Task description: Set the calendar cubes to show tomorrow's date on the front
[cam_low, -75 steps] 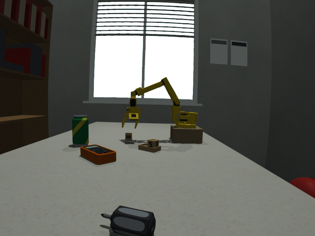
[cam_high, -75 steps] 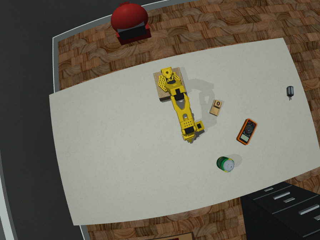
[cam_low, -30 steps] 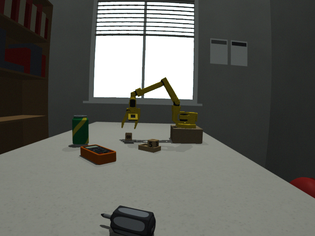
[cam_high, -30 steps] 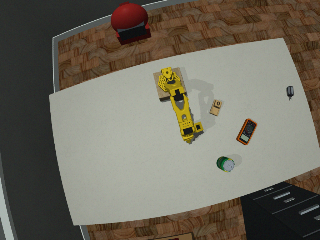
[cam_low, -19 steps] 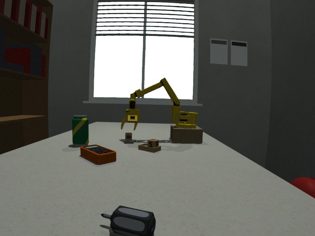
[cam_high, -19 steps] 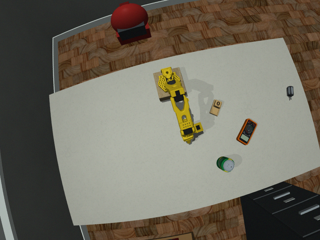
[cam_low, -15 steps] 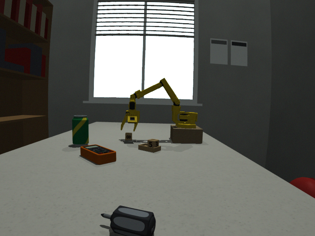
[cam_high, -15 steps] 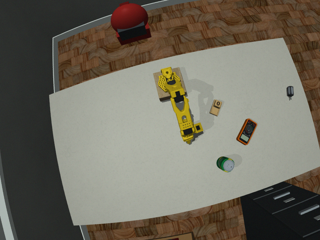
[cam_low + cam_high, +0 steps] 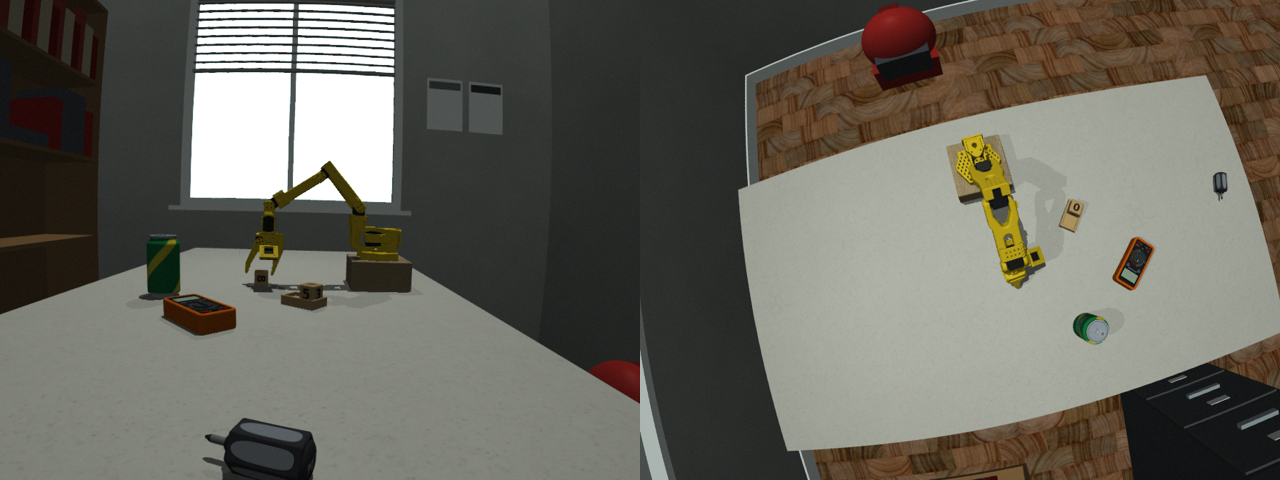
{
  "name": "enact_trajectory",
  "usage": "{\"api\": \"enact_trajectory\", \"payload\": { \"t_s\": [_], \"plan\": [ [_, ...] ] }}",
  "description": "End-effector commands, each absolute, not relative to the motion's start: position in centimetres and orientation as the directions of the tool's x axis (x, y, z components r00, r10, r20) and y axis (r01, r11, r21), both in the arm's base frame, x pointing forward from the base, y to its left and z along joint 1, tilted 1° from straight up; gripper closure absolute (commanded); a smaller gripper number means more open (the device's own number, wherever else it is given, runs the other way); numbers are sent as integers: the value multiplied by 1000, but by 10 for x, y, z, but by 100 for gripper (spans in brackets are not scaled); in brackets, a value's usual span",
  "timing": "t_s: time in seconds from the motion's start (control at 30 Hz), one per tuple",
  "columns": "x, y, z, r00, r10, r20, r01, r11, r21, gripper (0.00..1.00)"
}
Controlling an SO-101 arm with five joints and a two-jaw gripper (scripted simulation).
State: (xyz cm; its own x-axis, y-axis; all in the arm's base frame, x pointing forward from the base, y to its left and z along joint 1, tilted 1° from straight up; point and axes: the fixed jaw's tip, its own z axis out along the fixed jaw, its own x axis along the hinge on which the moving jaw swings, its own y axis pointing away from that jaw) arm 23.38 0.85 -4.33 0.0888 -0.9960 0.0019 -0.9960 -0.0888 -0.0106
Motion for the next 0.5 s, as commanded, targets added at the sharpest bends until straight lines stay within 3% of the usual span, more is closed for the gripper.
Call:
{"api": "enact_trajectory", "payload": {
  "t_s": [0.0,0.47],
  "plan": [
    [230,6,-51,86,-996,0,-996,-86,7,65],
    [229,6,-54,86,-996,0,-996,-86,7,65]
  ]
}}
